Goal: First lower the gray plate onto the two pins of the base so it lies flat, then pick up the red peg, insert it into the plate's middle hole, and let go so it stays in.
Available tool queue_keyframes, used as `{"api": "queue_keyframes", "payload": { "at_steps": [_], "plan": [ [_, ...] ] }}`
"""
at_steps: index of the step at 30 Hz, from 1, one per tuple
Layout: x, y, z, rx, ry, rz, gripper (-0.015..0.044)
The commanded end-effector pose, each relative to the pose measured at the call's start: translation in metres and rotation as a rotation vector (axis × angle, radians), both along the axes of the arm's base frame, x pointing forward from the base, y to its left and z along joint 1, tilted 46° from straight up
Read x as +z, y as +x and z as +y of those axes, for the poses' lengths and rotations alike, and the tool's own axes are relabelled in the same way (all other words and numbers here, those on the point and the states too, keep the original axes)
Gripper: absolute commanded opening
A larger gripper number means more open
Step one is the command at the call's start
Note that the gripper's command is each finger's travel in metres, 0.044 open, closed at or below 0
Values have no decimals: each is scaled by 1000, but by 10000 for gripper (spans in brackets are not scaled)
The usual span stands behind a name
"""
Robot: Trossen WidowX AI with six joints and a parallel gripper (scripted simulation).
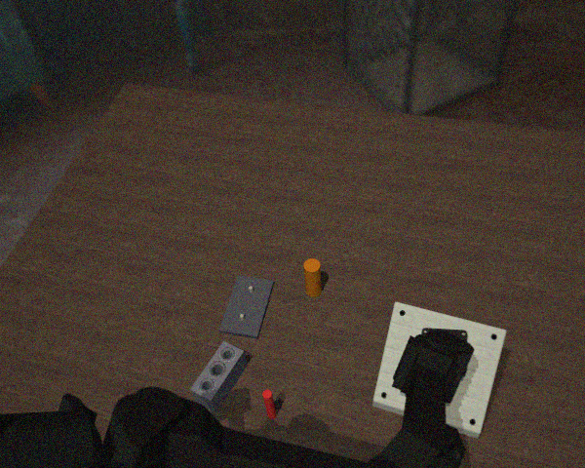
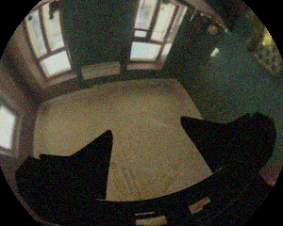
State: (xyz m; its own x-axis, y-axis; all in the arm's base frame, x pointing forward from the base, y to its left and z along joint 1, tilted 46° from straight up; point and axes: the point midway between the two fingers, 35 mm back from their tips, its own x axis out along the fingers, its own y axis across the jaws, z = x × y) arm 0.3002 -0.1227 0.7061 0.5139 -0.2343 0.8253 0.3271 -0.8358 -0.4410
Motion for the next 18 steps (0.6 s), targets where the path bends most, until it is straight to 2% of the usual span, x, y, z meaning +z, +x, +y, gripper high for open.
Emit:
{"api": "queue_keyframes", "payload": {
  "at_steps": [1, 10, 18],
  "plan": [
    [-38, 47, -13, 58, 54, 177, 440],
    [-160, 136, -35, 218, 248, 631, 440],
    [-291, 172, -40, 370, 510, 1028, 440]
  ]
}}
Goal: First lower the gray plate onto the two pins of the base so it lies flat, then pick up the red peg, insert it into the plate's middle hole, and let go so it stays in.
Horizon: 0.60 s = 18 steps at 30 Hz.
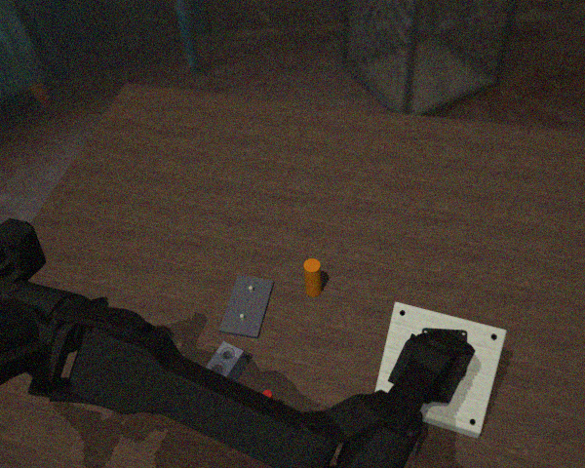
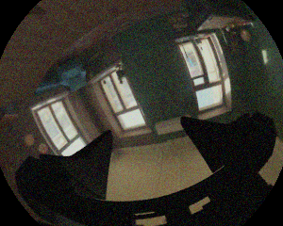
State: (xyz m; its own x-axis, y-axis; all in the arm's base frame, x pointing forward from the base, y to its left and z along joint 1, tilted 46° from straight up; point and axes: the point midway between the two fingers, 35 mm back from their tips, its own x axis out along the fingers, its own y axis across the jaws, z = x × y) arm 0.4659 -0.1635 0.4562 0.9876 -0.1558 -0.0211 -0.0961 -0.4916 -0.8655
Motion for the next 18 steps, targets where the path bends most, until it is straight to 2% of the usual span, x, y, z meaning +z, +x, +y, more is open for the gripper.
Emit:
{"api": "queue_keyframes", "payload": {
  "at_steps": [1, 9, 18],
  "plan": [
    [-58, 8, 2, 46, 125, 173, 440],
    [-188, -10, 22, 123, 485, 604, 440],
    [-295, -81, 71, 125, 1033, 1115, 440]
  ]
}}
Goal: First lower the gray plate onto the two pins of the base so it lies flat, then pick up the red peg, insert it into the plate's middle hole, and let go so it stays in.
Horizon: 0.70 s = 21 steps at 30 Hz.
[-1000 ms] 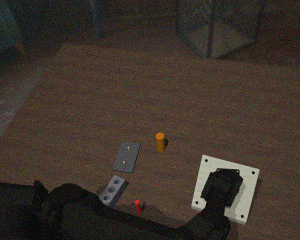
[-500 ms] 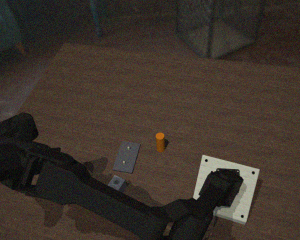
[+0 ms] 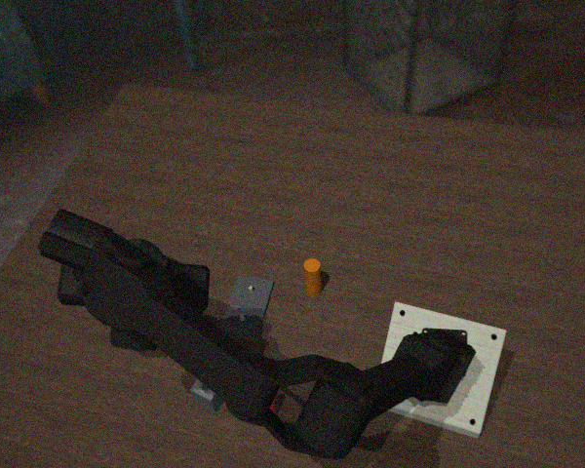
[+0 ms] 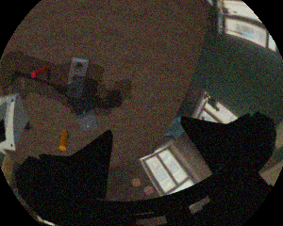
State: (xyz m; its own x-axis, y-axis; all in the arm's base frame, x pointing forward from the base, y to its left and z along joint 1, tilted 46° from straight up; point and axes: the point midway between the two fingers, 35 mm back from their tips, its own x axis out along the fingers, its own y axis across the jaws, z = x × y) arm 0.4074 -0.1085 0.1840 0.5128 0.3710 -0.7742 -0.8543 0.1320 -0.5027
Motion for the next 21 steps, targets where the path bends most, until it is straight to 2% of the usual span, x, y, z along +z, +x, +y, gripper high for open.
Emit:
{"api": "queue_keyframes", "payload": {
  "at_steps": [1, 6, 14, 21],
  "plan": [
    [-29, -32, 23, -30, 205, 223, 440],
    [-45, -75, 53, -96, 466, 515, 440],
    [-46, -76, 56, -100, 476, 526, 440],
    [-88, -66, 101, -99, 478, 525, 440]
  ]
}}
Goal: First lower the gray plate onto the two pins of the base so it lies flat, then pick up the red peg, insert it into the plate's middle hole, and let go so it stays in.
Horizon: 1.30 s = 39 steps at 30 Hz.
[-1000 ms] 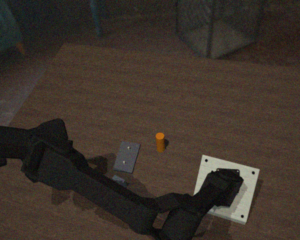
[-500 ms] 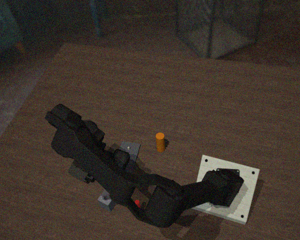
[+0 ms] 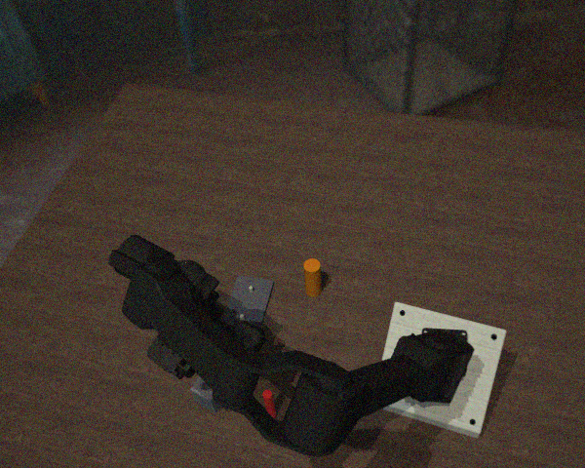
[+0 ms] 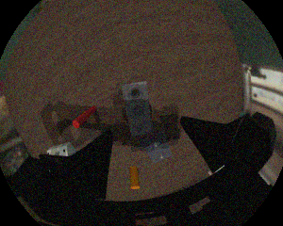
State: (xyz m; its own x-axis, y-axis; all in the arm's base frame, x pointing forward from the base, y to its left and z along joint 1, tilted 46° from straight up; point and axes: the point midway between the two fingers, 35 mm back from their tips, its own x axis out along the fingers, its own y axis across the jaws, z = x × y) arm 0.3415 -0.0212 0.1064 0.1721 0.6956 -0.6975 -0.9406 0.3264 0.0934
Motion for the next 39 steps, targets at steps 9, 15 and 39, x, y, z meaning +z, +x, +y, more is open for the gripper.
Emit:
{"api": "queue_keyframes", "payload": {
  "at_steps": [9, 15, 39],
  "plan": [
    [-19, 1, 27, 2, 10, 7, 440],
    [-25, 3, 33, 1, 9, 8, 440],
    [-51, 9, 60, 1, 10, 7, 440]
  ]
}}
